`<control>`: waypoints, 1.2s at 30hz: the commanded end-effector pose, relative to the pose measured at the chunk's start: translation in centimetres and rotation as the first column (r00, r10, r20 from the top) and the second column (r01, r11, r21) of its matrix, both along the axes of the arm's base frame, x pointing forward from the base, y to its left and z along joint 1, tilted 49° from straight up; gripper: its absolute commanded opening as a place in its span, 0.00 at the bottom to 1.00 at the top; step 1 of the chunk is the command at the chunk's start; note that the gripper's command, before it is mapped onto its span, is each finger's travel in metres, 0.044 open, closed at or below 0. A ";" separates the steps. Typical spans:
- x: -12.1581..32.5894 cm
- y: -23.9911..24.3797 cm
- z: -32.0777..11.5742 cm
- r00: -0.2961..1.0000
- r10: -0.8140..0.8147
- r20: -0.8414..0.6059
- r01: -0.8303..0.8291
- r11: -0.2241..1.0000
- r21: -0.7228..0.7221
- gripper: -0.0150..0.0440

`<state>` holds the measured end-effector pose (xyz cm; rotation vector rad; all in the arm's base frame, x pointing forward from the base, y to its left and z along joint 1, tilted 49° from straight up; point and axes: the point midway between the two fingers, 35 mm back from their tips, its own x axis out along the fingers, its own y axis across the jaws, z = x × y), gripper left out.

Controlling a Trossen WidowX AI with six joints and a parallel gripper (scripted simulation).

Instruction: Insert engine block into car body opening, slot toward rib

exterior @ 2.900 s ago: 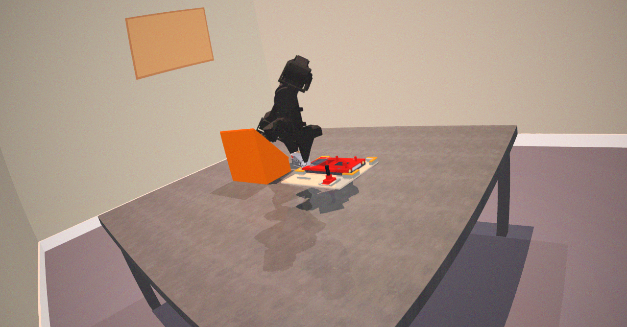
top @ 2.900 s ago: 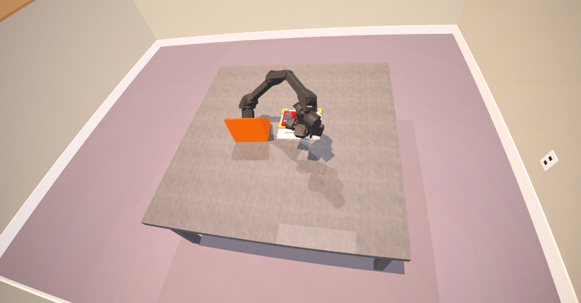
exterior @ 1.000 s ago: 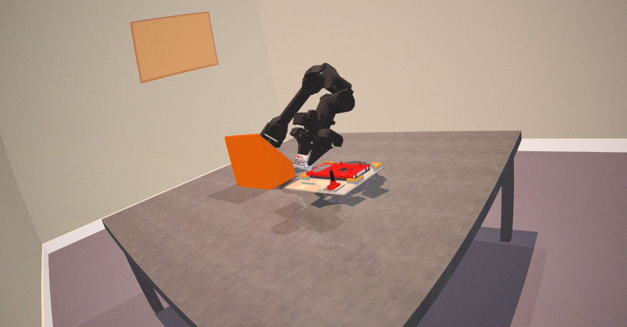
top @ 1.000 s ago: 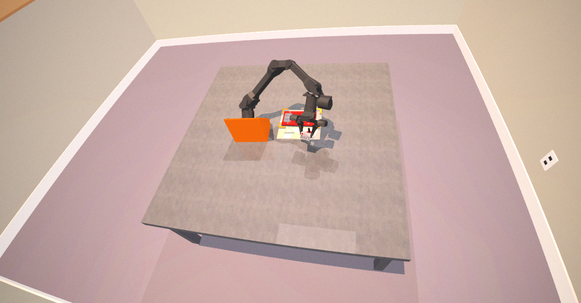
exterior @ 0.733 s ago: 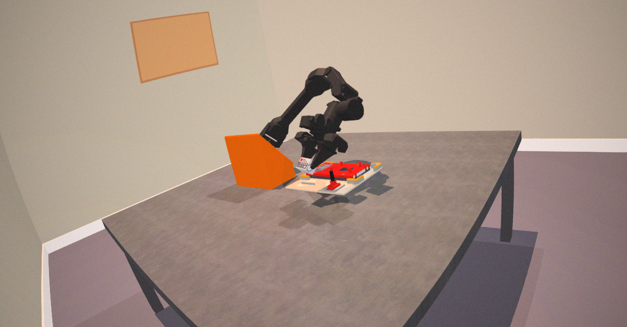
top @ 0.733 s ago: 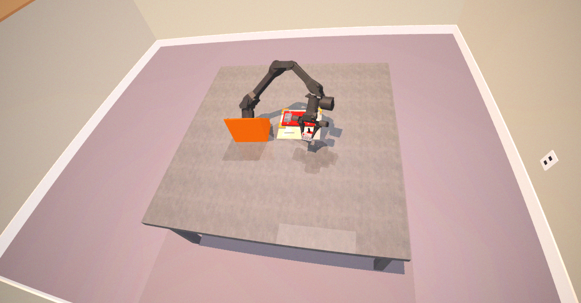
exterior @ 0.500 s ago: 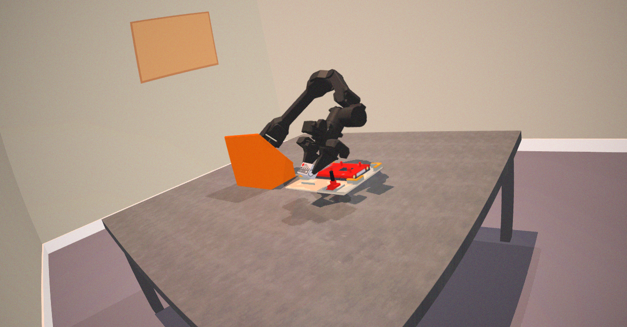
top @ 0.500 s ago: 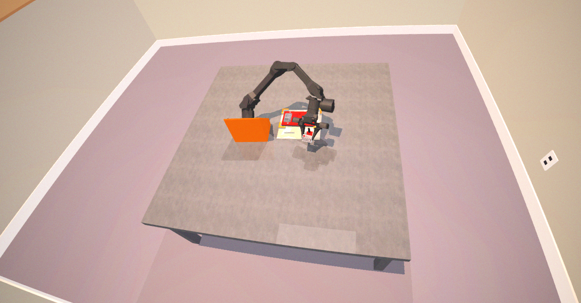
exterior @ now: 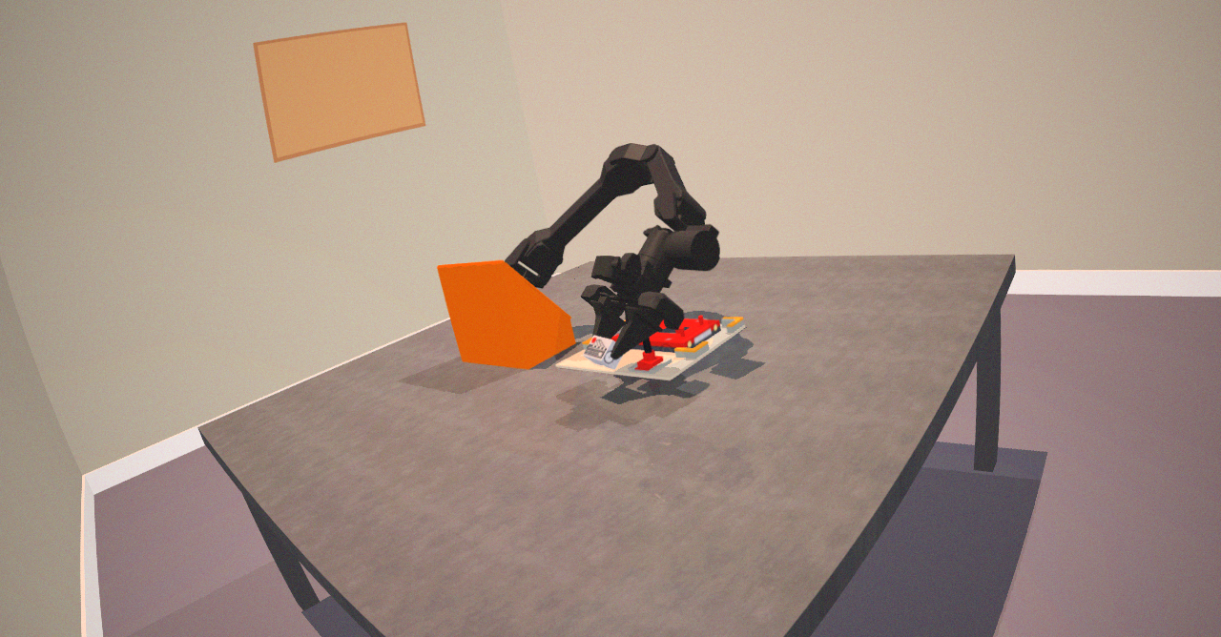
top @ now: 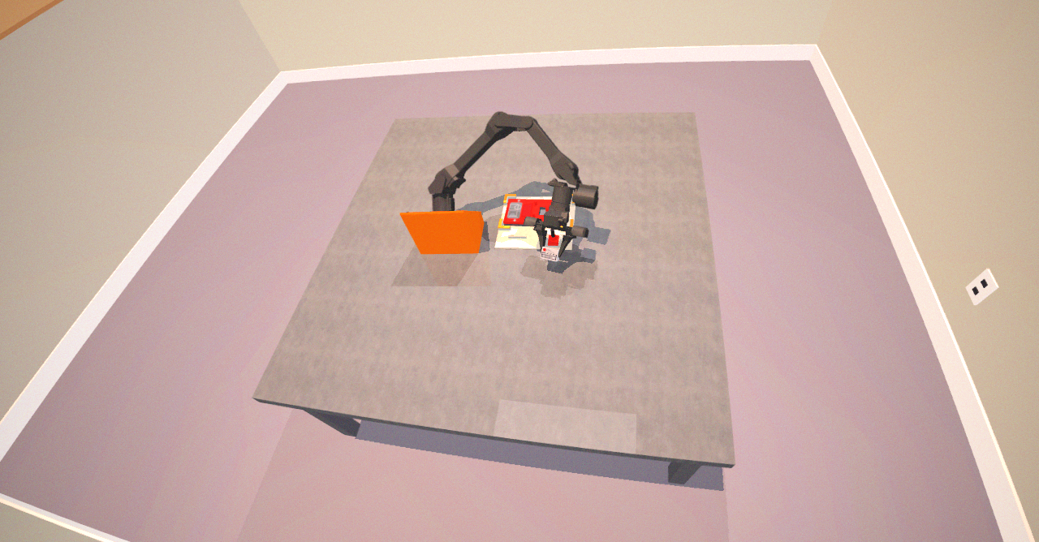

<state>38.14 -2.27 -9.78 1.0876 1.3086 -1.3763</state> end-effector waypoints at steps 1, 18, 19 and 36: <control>-0.4 0.5 -0.6 1.000 -0.009 -0.006 0.009 1.000 0.000 0.25; -0.8 2.9 -2.8 1.000 -0.009 -0.007 0.009 1.000 0.002 0.25; -0.8 3.1 -2.9 1.000 -0.009 -0.007 0.009 1.000 0.002 0.25; -0.7 3.4 -3.5 1.000 -0.009 -0.003 0.009 1.000 -0.010 0.48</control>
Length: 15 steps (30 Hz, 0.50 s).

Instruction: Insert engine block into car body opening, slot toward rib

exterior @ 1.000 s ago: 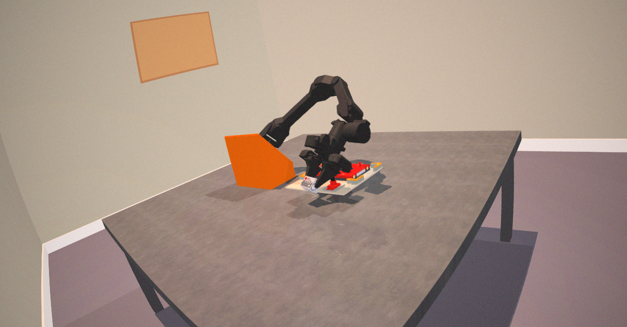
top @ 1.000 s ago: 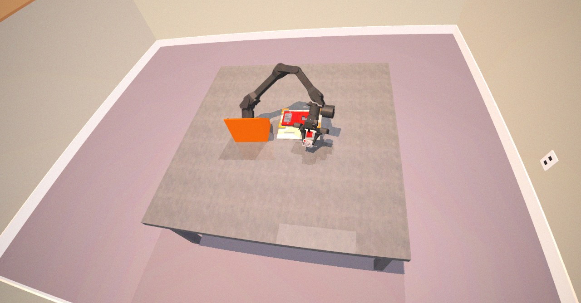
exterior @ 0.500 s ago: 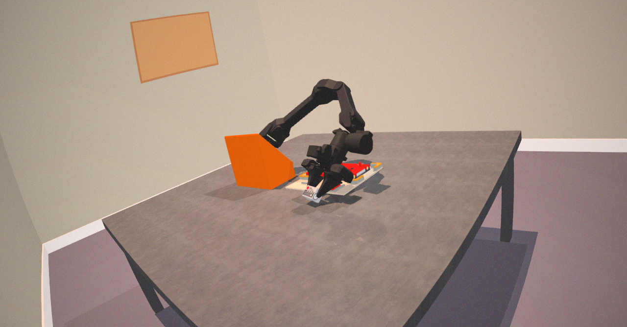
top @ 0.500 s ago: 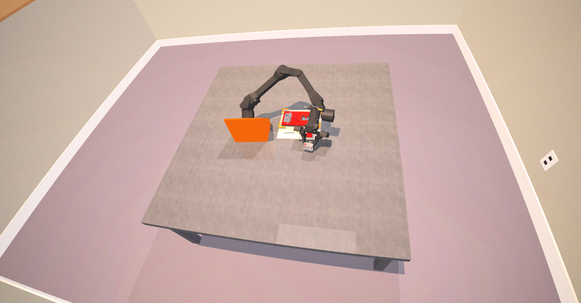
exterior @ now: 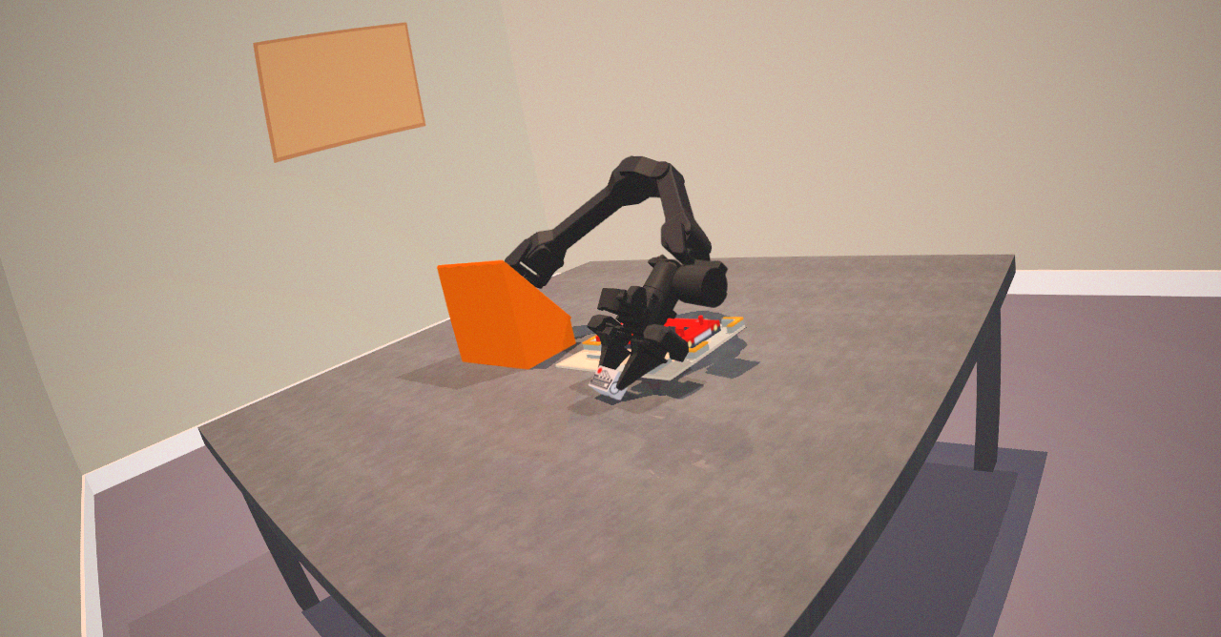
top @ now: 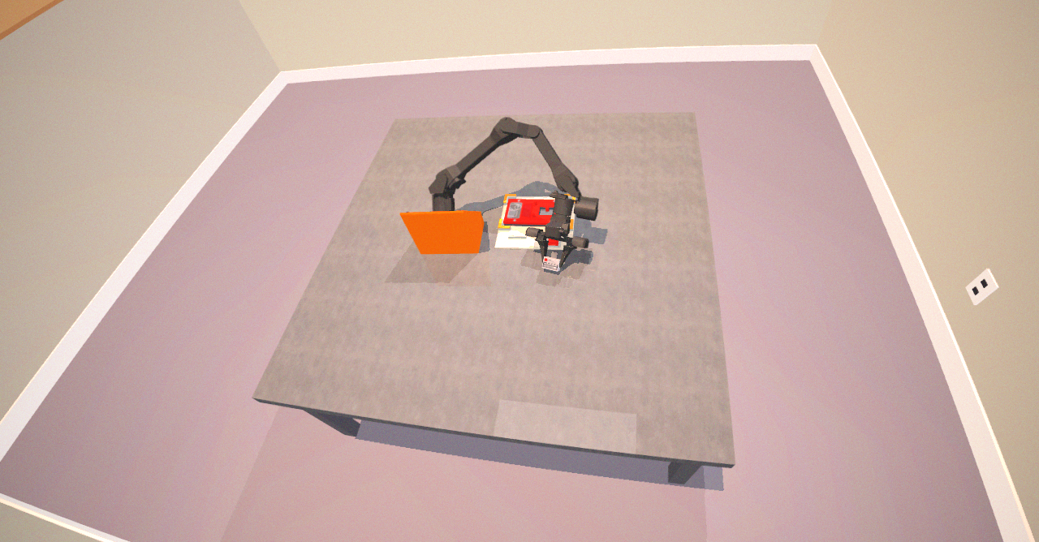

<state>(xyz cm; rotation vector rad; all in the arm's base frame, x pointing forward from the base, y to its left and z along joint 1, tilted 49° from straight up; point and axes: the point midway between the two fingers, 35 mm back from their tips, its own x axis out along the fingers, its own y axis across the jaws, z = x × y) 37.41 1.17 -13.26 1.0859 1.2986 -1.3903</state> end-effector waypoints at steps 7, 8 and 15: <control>0.0 0.0 0.0 1.000 0.000 0.000 0.000 1.000 0.000 0.79; 0.0 0.0 0.0 1.000 0.000 0.000 0.000 1.000 0.000 0.83; 0.0 0.0 0.0 1.000 0.000 0.000 0.000 1.000 0.000 1.00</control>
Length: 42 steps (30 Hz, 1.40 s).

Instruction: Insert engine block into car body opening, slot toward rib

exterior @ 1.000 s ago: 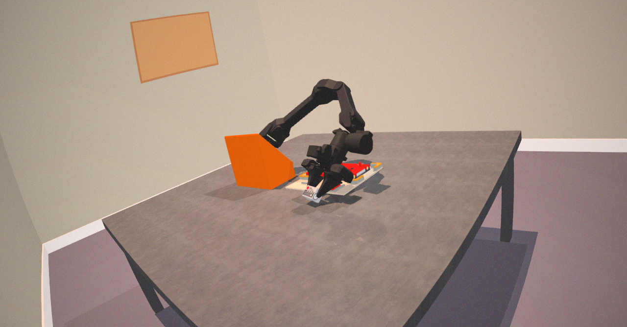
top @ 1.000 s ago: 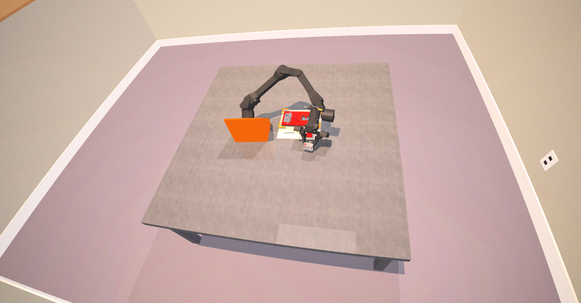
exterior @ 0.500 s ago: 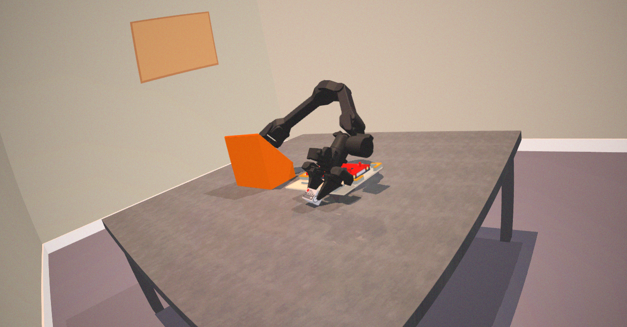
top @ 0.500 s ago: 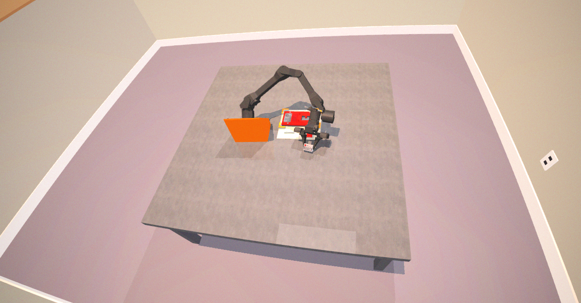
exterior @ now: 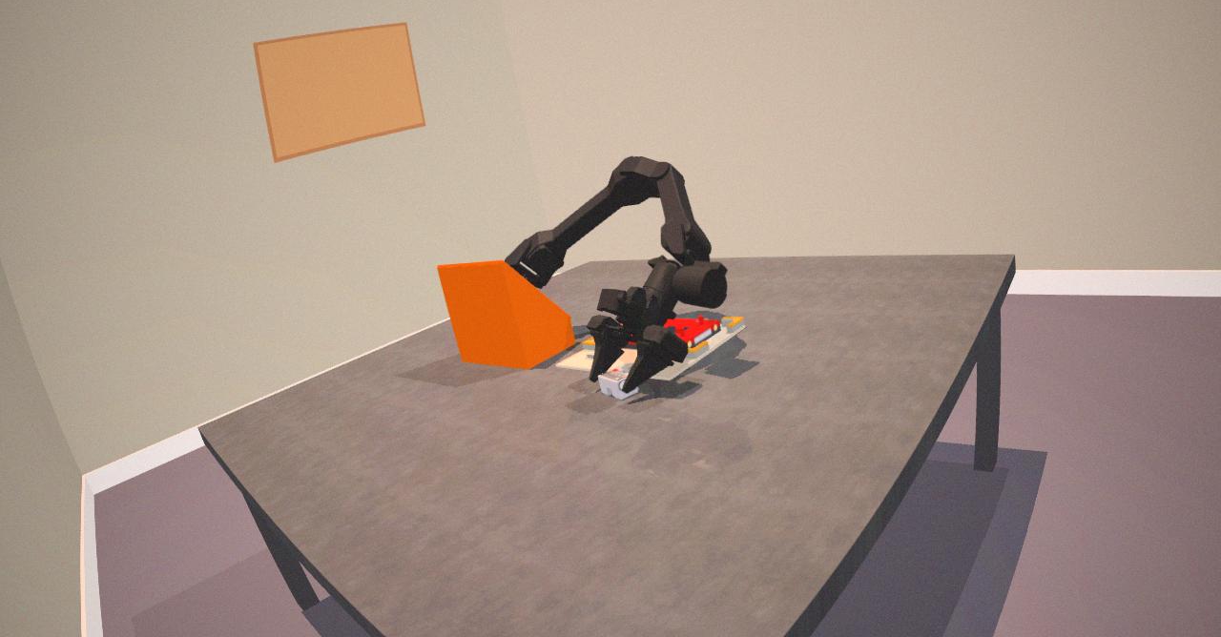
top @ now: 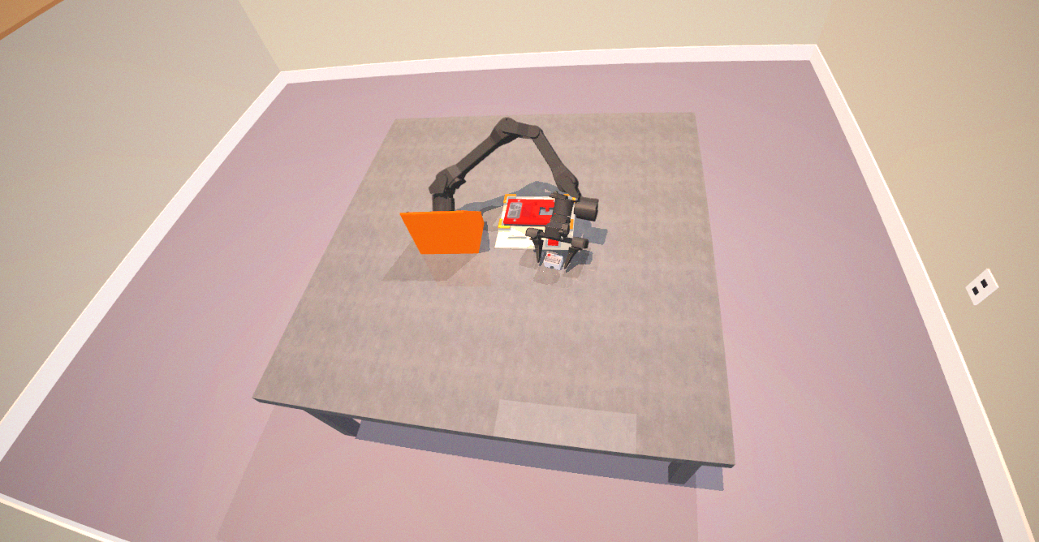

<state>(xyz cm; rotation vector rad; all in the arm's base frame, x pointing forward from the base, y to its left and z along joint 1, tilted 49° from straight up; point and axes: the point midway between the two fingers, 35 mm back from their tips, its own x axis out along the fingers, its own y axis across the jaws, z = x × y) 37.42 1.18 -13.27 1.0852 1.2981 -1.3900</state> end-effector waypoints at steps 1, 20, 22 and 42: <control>0.0 0.0 0.0 1.000 -0.001 0.000 0.001 1.000 0.001 1.00; 0.7 -0.2 4.1 1.000 -0.004 -0.005 0.004 1.000 0.009 1.00; 0.7 -0.2 4.1 1.000 -0.004 -0.005 0.004 1.000 0.009 1.00; 0.6 -0.4 4.0 0.999 -0.049 -0.015 0.050 0.999 0.022 1.00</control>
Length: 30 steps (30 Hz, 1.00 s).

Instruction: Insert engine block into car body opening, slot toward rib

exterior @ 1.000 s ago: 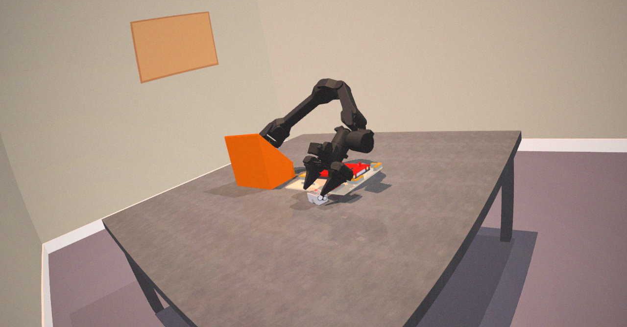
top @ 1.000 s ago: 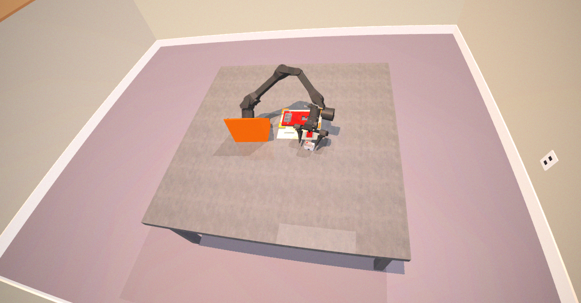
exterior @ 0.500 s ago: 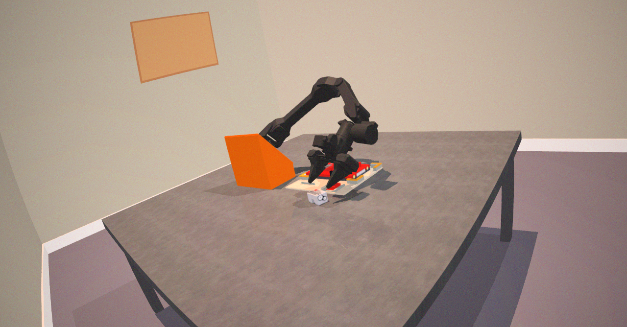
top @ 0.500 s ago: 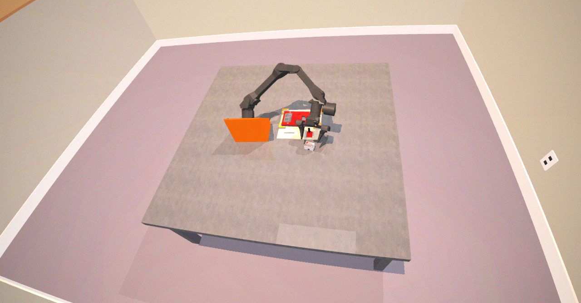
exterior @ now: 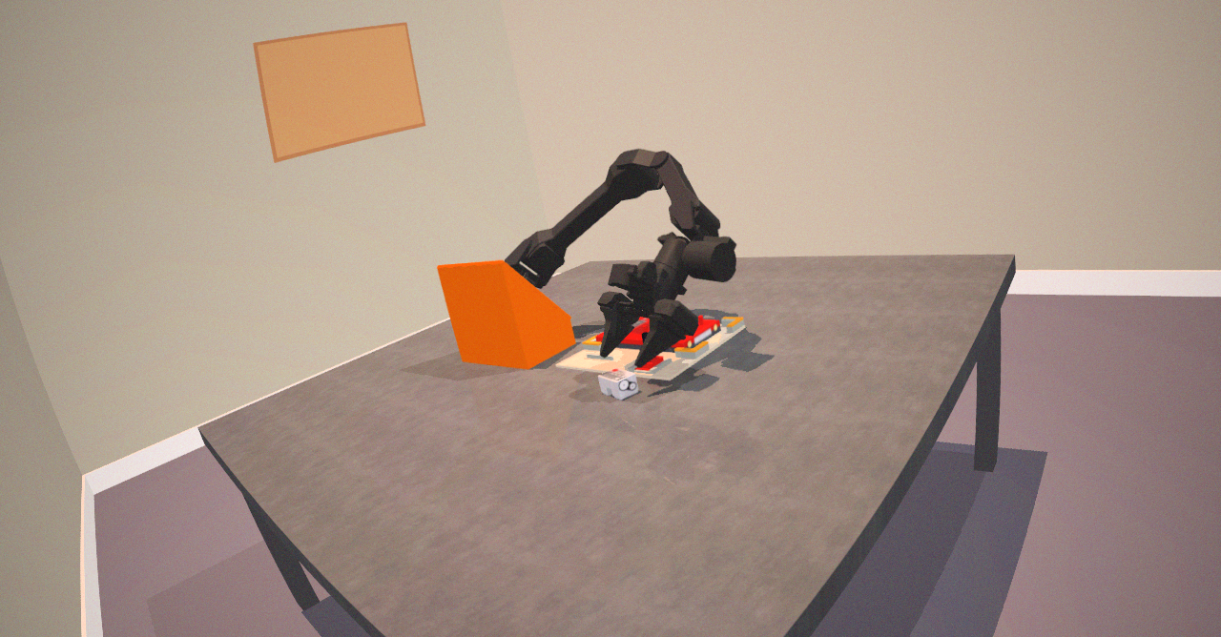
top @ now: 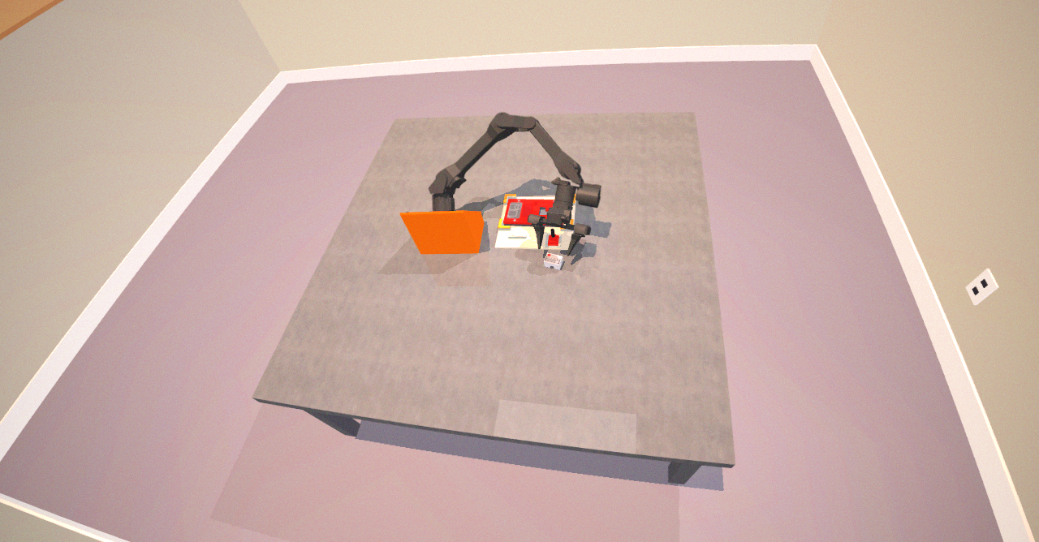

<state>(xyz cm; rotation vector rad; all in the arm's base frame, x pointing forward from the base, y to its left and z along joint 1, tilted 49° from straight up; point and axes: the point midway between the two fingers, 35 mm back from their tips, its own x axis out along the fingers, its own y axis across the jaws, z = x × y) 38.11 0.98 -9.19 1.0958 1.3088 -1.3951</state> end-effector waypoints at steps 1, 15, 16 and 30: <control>-0.1 -0.3 -0.1 0.997 -0.071 -0.015 0.072 0.997 0.020 1.00; -0.5 -1.8 -0.1 0.868 -0.473 -0.150 0.490 0.866 0.104 1.00; -0.5 -1.9 -0.1 0.852 -0.498 -0.162 0.517 0.849 0.106 1.00; -0.4 -3.5 0.5 0.532 -0.773 -0.345 0.838 0.540 0.084 1.00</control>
